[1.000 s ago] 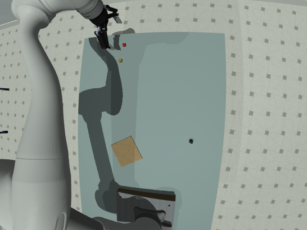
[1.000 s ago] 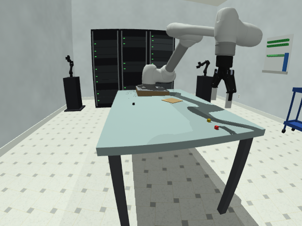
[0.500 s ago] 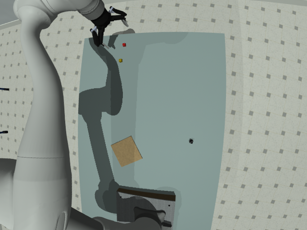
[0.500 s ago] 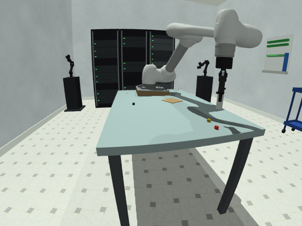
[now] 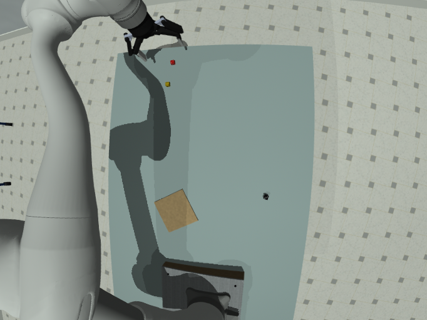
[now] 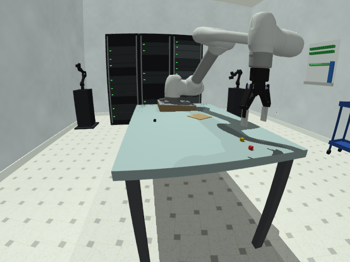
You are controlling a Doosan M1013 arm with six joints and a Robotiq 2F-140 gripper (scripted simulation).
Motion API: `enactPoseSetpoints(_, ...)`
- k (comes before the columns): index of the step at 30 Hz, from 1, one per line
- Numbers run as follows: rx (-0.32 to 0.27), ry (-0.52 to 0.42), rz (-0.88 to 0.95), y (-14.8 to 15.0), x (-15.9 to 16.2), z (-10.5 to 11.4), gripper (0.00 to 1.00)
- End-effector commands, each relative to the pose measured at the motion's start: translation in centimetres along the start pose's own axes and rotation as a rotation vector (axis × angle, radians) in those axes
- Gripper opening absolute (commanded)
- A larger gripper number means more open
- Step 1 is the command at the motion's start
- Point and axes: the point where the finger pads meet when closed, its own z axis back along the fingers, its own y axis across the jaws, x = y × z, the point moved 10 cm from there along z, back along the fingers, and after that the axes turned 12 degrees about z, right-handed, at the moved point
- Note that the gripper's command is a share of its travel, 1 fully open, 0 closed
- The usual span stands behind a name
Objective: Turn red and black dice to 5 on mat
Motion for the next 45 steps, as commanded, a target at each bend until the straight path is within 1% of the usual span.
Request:
enactPoseSetpoints(1, -0.005, 0.002, -0.174, 0.0, 0.0, -0.2, 1.0)
enactPoseSetpoints(2, -0.005, 0.002, -0.185, 0.0, 0.0, -0.2, 1.0)
enactPoseSetpoints(4, -0.005, 0.002, -0.286, 0.0, 0.0, -0.3, 1.0)
enactPoseSetpoints(7, -0.005, 0.002, -0.29, 0.0, 0.0, -0.3, 1.0)
enactPoseSetpoints(8, -0.005, 0.001, -0.395, 0.0, 0.0, -0.4, 1.0)
enactPoseSetpoints(9, -0.005, 0.001, -0.443, 0.0, 0.0, -0.5, 1.0)
enactPoseSetpoints(14, -0.005, 0.001, -0.6, -0.1, 0.0, -0.7, 1.0)
enactPoseSetpoints(16, -0.005, 0.001, -0.694, -0.1, 0.0, -0.8, 1.0)
enactPoseSetpoints(17, -0.005, 0.001, -0.7, -0.1, 0.0, -0.8, 1.0)
enactPoseSetpoints(18, -0.005, 0.001, -0.768, -0.1, 0.0, -0.9, 1.0)
enactPoseSetpoints(21, -0.005, 0.0, -0.878, -0.1, 0.0, -1.0, 1.0)
enactPoseSetpoints(24, -0.005, 0.0, -0.891, -0.1, 0.0, -1.1, 1.0)
enactPoseSetpoints(26, -0.006, 0.0, -1.041, -0.2, 0.0, -1.2, 1.0)
enactPoseSetpoints(28, -0.006, 0.0, -1.068, -0.2, 0.0, -1.3, 1.0)
enactPoseSetpoints(29, -0.006, 0.0, -1.14, -0.2, 0.0, -1.4, 1.0)
enactPoseSetpoints(30, -0.006, 0.0, -1.151, -0.2, 0.0, -1.4, 1.0)
enactPoseSetpoints(31, -0.006, -0.001, -1.213, -0.2, 0.0, -1.5, 1.0)
enactPoseSetpoints(32, -0.006, -0.001, -1.228, -0.2, 0.0, -1.5, 1.0)
enactPoseSetpoints(35, -0.006, -0.001, -1.358, -0.3, 0.0, -1.6, 1.0)
enactPoseSetpoints(36, -0.006, -0.001, -1.369, -0.3, 0.0, -1.6, 1.0)
enactPoseSetpoints(38, -0.006, -0.001, -1.467, -0.3, 0.0, -1.8, 1.0)
enactPoseSetpoints(41, -0.006, -0.001, -1.487, -0.3, 0.0, -1.8, 1.0)
enactPoseSetpoints(45, -0.006, -0.002, -1.655, -0.3, 0.0, -2.0, 1.0)
